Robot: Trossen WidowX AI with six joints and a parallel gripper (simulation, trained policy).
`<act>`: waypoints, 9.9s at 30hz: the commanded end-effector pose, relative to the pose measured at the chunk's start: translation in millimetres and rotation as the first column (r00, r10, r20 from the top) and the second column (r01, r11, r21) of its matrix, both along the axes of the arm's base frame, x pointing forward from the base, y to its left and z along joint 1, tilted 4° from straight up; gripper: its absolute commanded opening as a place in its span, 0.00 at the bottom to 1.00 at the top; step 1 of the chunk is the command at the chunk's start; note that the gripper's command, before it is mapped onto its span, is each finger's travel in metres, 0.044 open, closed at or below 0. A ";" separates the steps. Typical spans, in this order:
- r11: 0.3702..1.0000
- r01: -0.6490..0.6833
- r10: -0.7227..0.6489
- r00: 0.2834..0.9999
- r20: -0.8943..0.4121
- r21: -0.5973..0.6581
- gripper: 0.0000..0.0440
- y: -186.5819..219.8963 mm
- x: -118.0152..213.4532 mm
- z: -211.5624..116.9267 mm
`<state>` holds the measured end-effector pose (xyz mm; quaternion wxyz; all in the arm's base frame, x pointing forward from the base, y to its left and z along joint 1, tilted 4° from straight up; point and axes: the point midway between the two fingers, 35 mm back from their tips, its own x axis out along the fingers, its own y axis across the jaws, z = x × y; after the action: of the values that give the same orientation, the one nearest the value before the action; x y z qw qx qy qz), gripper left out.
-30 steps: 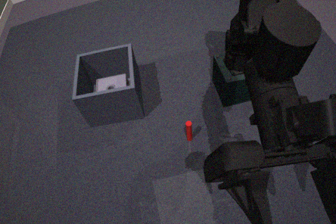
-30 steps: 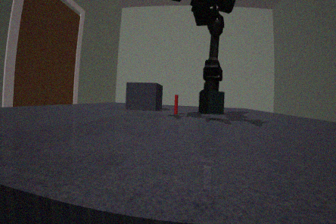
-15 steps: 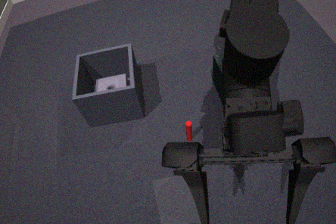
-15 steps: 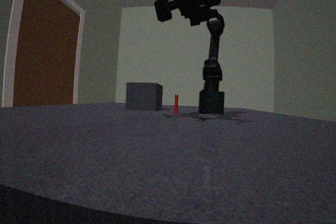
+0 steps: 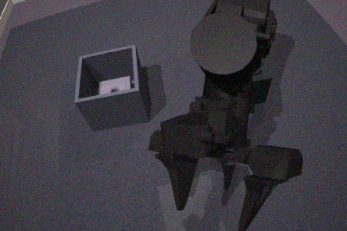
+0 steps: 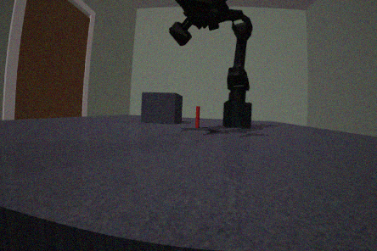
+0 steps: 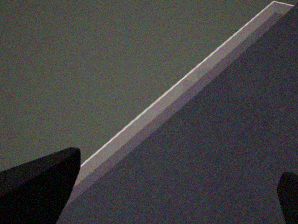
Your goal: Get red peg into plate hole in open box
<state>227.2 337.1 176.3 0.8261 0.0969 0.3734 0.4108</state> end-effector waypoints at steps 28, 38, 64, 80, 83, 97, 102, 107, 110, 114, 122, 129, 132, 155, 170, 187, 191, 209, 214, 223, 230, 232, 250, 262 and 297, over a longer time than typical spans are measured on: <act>0.714 0.612 -0.682 0.498 -0.536 -0.341 1.00 -109.6 13.1 -53.6; 0.500 0.690 -0.819 0.182 -0.544 -0.523 1.00 -148.0 -5.3 -68.2; 0.003 0.589 -0.896 -0.358 -0.264 -0.808 1.00 -217.5 -60.9 -114.9; -0.098 0.561 -0.907 -0.390 -0.159 -0.822 0.99 -229.7 -66.7 -150.0; -0.108 0.564 -0.906 -0.394 -0.151 -0.819 0.98 -231.3 -66.5 -159.3; -0.151 0.585 -0.895 -0.423 -0.141 -0.797 0.96 -237.5 -66.1 -202.2; -0.159 0.587 -0.892 -0.429 -0.139 -0.794 0.83 -238.0 -66.0 -215.7; -0.147 0.593 -0.894 -0.422 -0.150 -0.792 0.57 -233.6 -63.2 -227.2; -0.137 0.599 -0.897 -0.413 -0.159 -0.789 0.43 -230.6 -60.9 -233.0; -0.115 0.606 -0.901 -0.398 -0.174 -0.787 0.23 -225.4 -58.3 -239.0; -0.077 0.620 -0.906 -0.370 -0.205 -0.781 0.03 -217.2 -52.9 -239.5; -0.066 0.638 -0.899 -0.371 -0.232 -0.767 0.00 -212.3 -45.4 -229.6; -0.060 0.648 -0.895 -0.372 -0.247 -0.760 0.00 -210.1 -41.7 -224.7; 0.009 0.767 -0.850 -0.333 -0.409 -0.642 0.00 -192.0 7.8 -165.1; 0.019 0.839 -0.844 -0.278 -0.459 -0.544 0.00 -206.1 54.6 -110.6; -0.049 0.843 -0.863 -0.306 -0.402 -0.536 0.00 -264.0 85.9 -73.5; -0.068 0.836 -0.864 -0.322 -0.386 -0.545 0.00 -279.3 89.6 -71.1; -0.116 0.786 -0.857 -0.388 -0.339 -0.607 0.00 -338.3 99.7 -75.1; -0.118 0.772 -0.853 -0.401 -0.334 -0.625 0.00 -351.7 102.2 -79.0; -0.118 0.747 -0.845 -0.422 -0.329 -0.654 0.00 -374.1 106.0 -91.1; -0.117 0.729 -0.832 -0.443 -0.335 -0.674 0.00 -387.7 106.9 -109.0; -0.115 0.726 -0.828 -0.447 -0.339 -0.678 0.00 -390.6 107.6 -114.1; -0.079 0.718 -0.819 -0.442 -0.365 -0.692 0.00 -413.7 115.1 -150.6; -0.048 0.692 -0.836 -0.423 -0.350 -0.721 0.17 -418.6 116.2 -172.4; 0.155 0.860 -0.666 -0.273 -0.694 -0.486 0.29 -446.5 170.3 -59.6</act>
<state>392.9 -104.7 98.5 0.5558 0.5694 0.5199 -0.3107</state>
